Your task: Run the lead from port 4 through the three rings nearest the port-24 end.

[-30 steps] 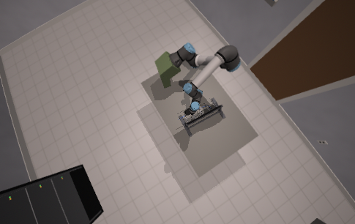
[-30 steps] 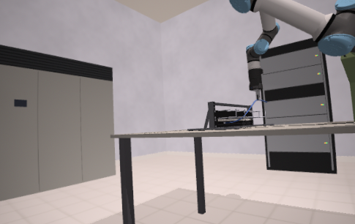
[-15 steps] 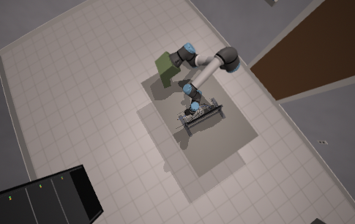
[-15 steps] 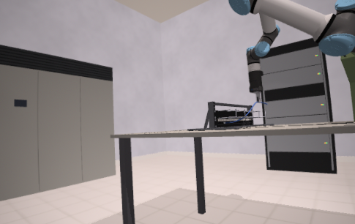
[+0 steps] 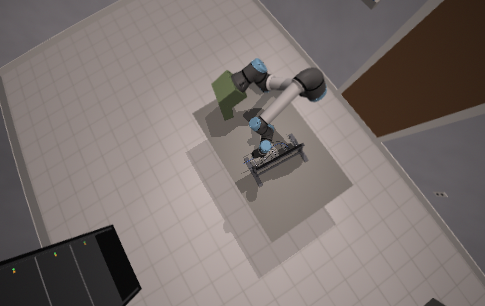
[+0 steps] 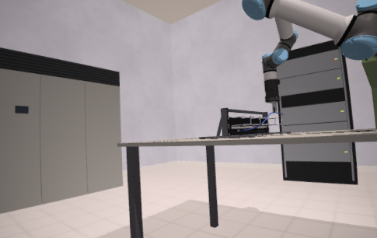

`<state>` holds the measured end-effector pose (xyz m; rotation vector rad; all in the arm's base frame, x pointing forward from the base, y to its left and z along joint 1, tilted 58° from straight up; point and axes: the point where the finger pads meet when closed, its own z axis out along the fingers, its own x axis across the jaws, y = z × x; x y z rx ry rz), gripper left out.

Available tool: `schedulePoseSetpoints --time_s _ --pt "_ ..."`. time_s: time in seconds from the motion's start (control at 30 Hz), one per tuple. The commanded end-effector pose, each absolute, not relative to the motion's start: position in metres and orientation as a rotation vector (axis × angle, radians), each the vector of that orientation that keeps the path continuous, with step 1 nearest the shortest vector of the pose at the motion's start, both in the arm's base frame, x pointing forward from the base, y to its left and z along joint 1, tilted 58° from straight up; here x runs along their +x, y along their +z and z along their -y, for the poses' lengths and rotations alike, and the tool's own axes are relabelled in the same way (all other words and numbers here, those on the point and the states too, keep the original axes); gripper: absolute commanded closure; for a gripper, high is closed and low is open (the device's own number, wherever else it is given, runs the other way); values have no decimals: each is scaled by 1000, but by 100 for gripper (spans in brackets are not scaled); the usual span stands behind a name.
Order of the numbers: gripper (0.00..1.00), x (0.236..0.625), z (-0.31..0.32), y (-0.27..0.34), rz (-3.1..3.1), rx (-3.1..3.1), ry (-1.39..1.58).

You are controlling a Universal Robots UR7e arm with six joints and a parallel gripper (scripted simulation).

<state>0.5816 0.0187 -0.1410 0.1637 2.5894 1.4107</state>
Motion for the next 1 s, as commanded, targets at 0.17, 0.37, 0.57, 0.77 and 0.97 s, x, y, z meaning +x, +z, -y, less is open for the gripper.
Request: schedulePoseSetpoints --time_s 0.17,0.37,0.57,0.77,0.97 --pt "100 586 -32 -150 -2588 164 1409" --pt "100 588 -41 -156 -2588 164 1409" --pt "100 590 -47 -159 -2588 164 1409" --pt "100 592 -54 -164 -2588 164 1409" --pt "100 593 -59 -168 -2588 164 1409"
